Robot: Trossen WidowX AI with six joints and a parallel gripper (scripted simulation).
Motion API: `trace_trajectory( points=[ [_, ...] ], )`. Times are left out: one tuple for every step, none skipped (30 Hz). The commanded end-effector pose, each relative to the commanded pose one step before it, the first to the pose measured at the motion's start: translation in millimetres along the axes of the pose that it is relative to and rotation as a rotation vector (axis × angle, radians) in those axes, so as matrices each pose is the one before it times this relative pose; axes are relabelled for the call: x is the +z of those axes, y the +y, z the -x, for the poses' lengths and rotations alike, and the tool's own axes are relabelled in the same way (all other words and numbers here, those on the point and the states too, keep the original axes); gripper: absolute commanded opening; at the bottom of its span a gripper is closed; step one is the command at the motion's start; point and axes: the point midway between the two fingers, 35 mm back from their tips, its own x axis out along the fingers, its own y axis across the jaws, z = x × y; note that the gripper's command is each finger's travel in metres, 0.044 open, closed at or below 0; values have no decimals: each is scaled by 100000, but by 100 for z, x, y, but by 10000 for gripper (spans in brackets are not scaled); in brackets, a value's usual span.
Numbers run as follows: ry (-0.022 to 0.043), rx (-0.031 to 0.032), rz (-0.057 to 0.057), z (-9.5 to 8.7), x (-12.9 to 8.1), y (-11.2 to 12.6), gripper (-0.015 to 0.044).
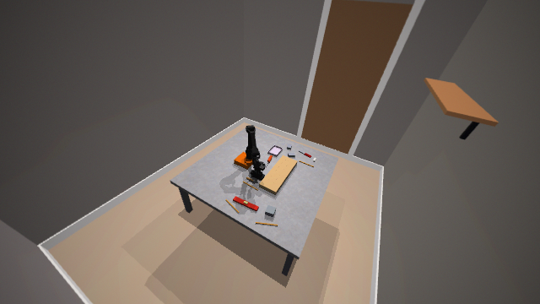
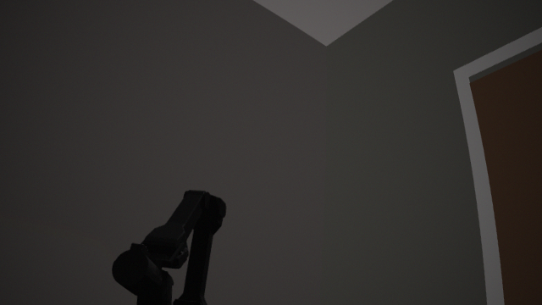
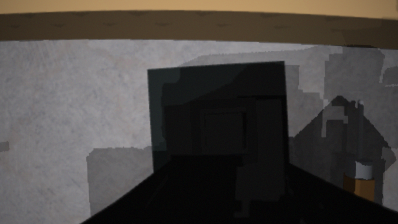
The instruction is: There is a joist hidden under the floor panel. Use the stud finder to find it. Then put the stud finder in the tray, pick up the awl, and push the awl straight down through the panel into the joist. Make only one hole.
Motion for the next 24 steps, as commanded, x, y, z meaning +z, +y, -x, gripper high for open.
trace_trajectory(
  points=[
    [197,176,-596,-11,-56,46,135],
    [-4,-4,1,157,74,-33,109],
    [-6,-6,2,241,112,-48,83],
    [-7,-8,2,311,140,-57,57],
    [-8,-9,2,384,167,-64,30],
    [-8,-9,3,458,191,-67,4],
    [-8,-9,3,510,202,-63,0],
    [-7,-8,2,531,199,-53,0],
    [-6,-7,2,542,192,-41,0],
    [-5,-5,2,549,183,-29,0],
    [-4,-4,1,557,174,-17,0],
    [-3,-3,1,564,165,-5,0],
    [-1,-1,0,570,156,7,0],
    [0,0,0,577,146,20,0],
    [1,1,0,582,136,32,0],
    [2,3,-1,588,126,45,0],
    [4,4,-1,593,116,57,0],
    [5,5,-2,597,106,70,0],
    [6,7,-2,601,95,83,0],
    [6,7,-2,488,69,76,0],
    [4,4,-1,296,38,50,0],
    [1,2,0,99,12,17,0],
    [0,0,0,0,0,0,0],
    [0,0,0,0,0,0,0]
  ],
)
